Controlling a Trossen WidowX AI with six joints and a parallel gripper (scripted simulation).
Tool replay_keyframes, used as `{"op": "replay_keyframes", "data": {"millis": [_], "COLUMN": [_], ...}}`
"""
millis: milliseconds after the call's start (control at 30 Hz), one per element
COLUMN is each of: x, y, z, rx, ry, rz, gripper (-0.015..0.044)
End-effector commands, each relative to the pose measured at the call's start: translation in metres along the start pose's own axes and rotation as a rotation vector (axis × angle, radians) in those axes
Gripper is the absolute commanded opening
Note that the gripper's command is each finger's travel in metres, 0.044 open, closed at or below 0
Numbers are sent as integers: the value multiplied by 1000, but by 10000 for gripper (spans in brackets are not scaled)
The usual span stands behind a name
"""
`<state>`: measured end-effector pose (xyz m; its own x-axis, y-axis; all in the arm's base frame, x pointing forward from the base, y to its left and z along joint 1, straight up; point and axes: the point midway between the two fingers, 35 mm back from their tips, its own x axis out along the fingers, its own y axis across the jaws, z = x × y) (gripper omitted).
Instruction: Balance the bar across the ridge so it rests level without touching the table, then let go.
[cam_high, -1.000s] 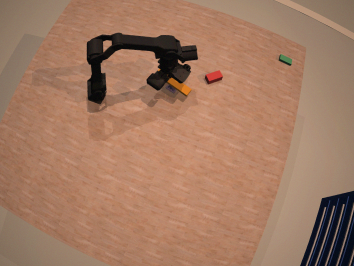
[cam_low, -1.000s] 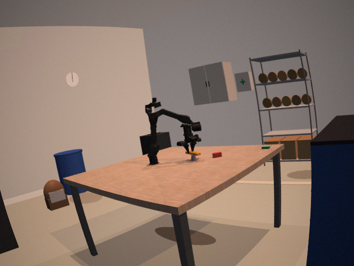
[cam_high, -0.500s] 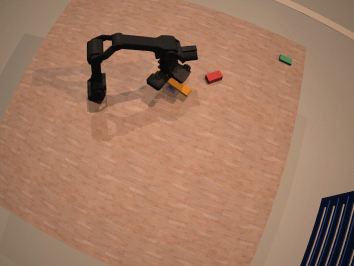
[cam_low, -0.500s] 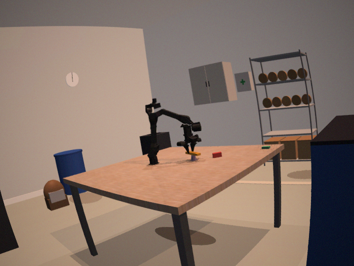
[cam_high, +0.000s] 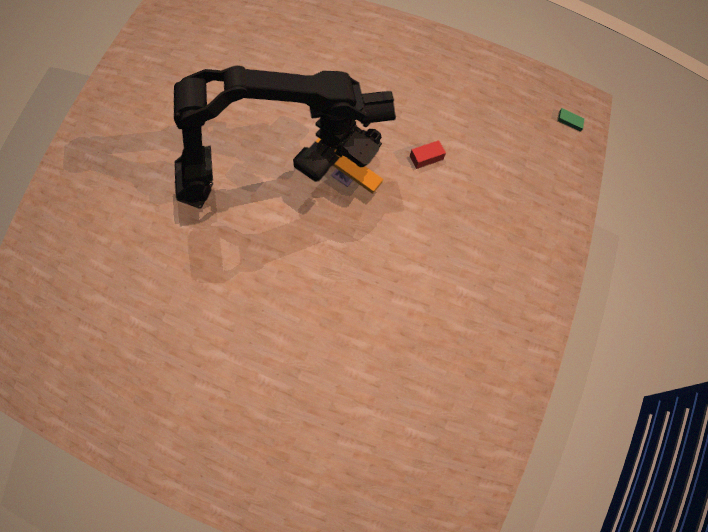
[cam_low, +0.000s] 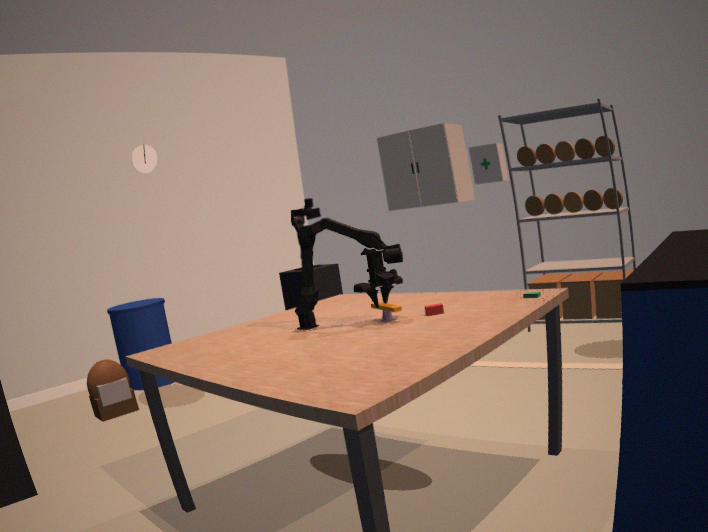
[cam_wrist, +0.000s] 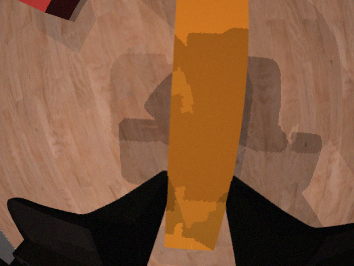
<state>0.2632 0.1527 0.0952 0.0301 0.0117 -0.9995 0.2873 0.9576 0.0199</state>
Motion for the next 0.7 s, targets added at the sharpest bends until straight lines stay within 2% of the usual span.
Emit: {"op": "replay_keyframes", "data": {"millis": [0,667], "x": [0,2], "y": [1,0], "z": [0,-1], "rx": [5,5], "ry": [3,3], "rz": [5,5], "gripper": [0,0]}}
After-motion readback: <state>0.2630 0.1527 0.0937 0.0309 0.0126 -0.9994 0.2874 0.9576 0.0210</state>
